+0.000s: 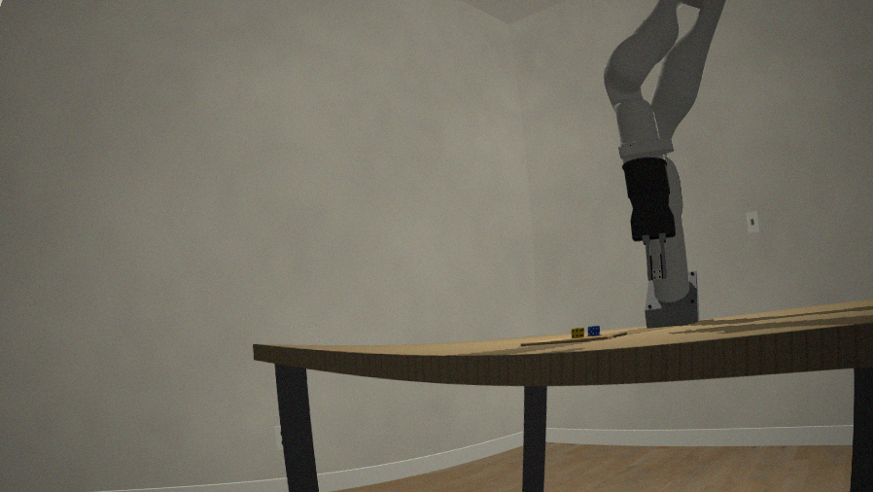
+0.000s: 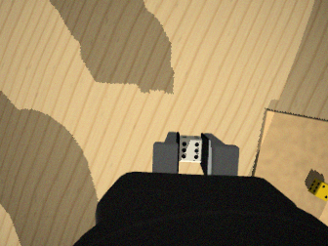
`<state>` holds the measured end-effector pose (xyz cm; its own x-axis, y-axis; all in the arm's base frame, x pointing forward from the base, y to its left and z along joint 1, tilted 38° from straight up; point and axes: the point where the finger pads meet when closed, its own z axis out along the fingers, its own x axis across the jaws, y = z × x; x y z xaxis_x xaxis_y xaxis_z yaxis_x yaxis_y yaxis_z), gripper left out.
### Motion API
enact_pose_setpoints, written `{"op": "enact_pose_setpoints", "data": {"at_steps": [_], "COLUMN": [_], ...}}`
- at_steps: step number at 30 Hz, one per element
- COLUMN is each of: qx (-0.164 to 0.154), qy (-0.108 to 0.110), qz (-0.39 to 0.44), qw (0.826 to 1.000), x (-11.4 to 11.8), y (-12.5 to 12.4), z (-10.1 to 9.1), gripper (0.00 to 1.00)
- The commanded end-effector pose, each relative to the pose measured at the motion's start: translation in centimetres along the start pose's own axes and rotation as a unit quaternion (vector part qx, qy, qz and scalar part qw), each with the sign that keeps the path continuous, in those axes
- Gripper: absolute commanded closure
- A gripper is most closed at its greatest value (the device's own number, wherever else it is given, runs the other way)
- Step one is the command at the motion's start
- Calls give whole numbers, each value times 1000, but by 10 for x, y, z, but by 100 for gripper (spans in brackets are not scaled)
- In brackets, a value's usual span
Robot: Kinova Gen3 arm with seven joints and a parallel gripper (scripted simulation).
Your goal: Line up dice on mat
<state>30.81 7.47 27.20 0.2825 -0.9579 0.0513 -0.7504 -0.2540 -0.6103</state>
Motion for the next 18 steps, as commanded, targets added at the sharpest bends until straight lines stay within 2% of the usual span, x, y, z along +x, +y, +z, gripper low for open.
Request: {"op": "enact_pose_setpoints", "data": {"at_steps": [1,9,18], "qx": [4,4,4], "qy": [5,5,5], "qz": [-5,-5,-5], "qw": [1000,1000,1000], "x": [0,0,0], "y": [-3,-3,-3], "z": [-5,-18,-22], "gripper": [66,66,66]}}
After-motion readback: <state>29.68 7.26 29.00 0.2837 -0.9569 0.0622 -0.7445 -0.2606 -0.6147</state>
